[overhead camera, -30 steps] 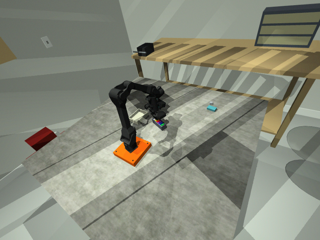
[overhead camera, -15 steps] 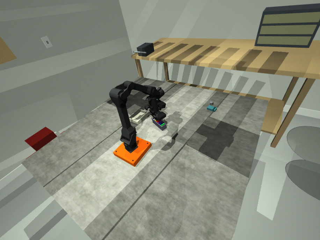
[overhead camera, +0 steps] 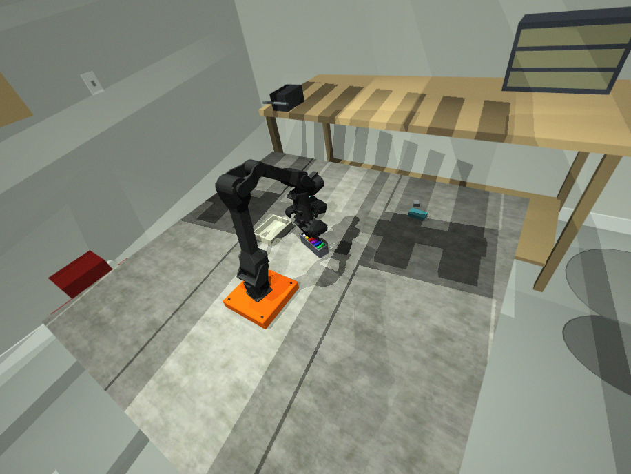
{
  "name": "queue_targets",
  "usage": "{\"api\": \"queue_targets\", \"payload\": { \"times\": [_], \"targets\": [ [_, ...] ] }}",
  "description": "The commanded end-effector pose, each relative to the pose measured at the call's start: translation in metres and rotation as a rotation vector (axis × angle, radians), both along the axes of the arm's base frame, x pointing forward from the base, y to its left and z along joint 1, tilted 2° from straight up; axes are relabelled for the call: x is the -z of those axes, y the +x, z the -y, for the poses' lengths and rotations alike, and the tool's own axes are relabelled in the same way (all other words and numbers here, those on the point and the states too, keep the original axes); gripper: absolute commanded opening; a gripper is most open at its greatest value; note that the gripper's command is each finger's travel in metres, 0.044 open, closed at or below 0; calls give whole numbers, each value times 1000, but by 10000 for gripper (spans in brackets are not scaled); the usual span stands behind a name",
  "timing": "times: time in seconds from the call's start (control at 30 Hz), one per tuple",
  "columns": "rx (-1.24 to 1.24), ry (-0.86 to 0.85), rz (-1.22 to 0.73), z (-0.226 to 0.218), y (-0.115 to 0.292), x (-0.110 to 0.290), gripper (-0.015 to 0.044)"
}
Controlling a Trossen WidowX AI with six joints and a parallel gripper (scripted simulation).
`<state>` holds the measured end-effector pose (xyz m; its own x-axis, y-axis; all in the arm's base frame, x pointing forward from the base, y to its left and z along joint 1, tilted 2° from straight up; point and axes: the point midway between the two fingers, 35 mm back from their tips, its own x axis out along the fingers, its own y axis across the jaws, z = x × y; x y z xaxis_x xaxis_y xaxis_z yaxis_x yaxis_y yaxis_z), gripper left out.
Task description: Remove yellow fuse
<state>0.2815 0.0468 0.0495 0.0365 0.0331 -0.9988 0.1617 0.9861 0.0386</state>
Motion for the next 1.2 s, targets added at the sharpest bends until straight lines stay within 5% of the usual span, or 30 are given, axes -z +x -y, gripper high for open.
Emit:
{"api": "queue_targets", "payload": {
  "times": [0.0, 1.17],
  "targets": [
    [0, -1, -2, 0, 0, -2, 0],
    [3, -3, -2, 1, 0, -19, 0]
  ]
}}
